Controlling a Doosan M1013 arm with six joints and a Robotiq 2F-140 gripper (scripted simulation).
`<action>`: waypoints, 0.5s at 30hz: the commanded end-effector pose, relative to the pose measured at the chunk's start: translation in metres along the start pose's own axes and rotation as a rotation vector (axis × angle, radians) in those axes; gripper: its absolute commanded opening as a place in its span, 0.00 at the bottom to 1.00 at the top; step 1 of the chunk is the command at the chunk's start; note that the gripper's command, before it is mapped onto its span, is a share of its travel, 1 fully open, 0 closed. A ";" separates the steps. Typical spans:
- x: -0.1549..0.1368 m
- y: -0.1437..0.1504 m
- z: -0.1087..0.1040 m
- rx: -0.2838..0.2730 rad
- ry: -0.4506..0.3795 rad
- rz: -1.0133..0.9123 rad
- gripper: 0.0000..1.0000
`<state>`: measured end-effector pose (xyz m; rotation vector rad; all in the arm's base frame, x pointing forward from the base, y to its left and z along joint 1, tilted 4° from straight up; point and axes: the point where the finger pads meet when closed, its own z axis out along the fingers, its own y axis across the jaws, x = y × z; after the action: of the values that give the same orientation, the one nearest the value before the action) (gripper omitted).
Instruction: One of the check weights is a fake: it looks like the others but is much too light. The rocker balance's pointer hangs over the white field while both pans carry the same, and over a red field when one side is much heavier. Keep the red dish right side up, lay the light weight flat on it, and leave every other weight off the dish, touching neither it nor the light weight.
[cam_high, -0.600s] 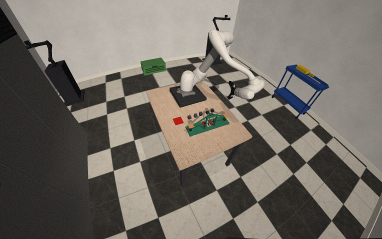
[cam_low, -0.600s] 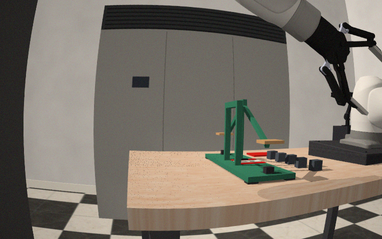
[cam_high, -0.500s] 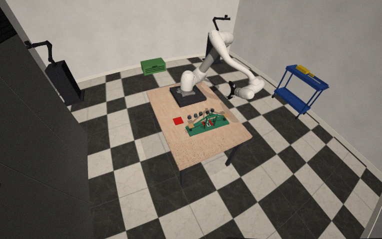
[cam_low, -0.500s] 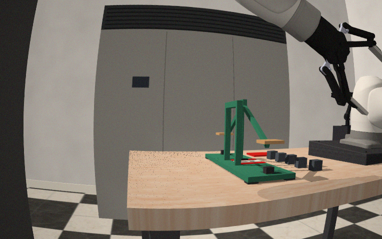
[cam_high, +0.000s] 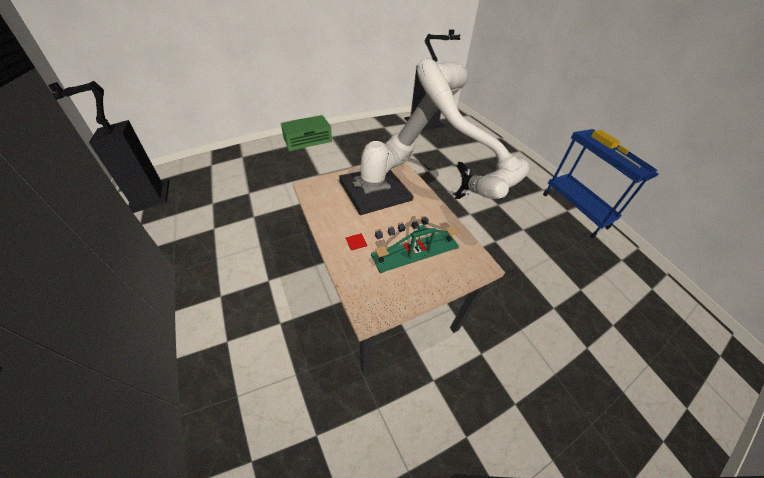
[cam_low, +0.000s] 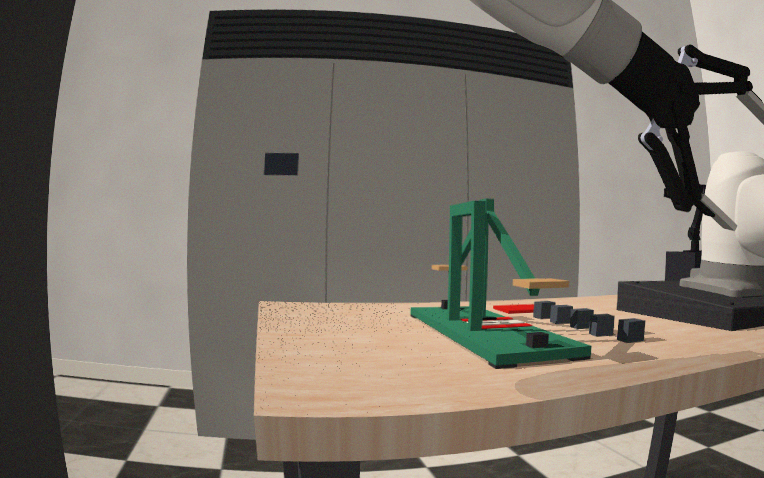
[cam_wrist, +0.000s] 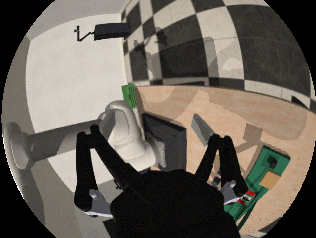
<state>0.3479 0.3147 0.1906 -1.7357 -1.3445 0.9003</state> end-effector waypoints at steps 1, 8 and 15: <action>0.000 0.001 -0.001 -0.004 0.001 0.004 1.00; -0.024 0.030 -0.053 -0.171 0.073 0.196 1.00; -0.063 0.060 -0.123 -0.361 0.194 0.437 1.00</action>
<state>0.4448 0.2464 0.1990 -2.2713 -1.1253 0.7574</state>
